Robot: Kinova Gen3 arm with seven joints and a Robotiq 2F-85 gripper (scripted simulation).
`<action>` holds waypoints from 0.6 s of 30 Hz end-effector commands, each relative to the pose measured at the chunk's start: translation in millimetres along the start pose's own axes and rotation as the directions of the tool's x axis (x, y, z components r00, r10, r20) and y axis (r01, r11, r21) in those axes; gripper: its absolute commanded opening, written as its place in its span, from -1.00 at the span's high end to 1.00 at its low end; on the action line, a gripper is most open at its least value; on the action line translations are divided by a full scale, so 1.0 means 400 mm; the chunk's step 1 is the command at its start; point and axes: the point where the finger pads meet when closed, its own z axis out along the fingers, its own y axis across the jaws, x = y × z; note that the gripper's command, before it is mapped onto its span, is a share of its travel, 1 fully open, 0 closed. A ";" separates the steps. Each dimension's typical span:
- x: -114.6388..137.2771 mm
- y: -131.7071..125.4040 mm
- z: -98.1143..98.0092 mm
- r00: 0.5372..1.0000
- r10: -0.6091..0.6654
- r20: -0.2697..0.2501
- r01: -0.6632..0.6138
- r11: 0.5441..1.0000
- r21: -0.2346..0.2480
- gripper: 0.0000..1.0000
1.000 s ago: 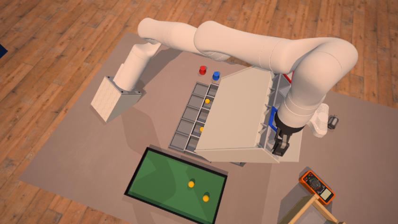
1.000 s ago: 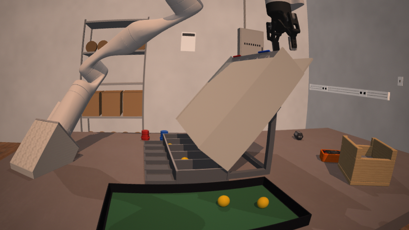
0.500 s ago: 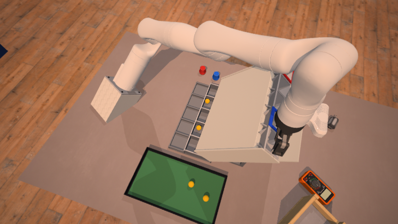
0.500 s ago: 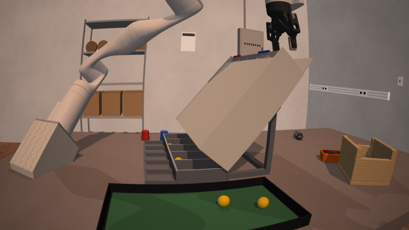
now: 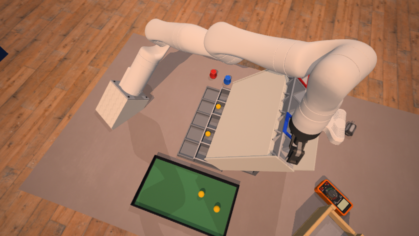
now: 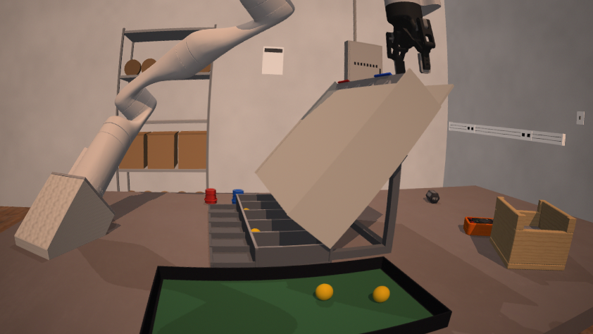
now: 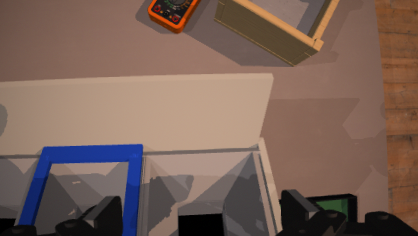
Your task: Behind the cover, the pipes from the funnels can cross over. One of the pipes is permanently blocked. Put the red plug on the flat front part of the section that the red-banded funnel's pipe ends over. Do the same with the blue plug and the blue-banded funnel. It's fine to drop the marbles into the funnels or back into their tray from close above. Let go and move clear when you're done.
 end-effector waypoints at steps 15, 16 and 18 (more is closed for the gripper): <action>0.009 0.006 -0.078 0.996 -0.002 0.090 -0.002 0.999 0.050 -1.00; 0.009 0.006 -0.078 0.996 -0.002 0.090 -0.002 0.999 0.050 -1.00; 0.009 0.006 -0.078 0.996 -0.002 0.090 -0.002 0.999 0.050 -1.00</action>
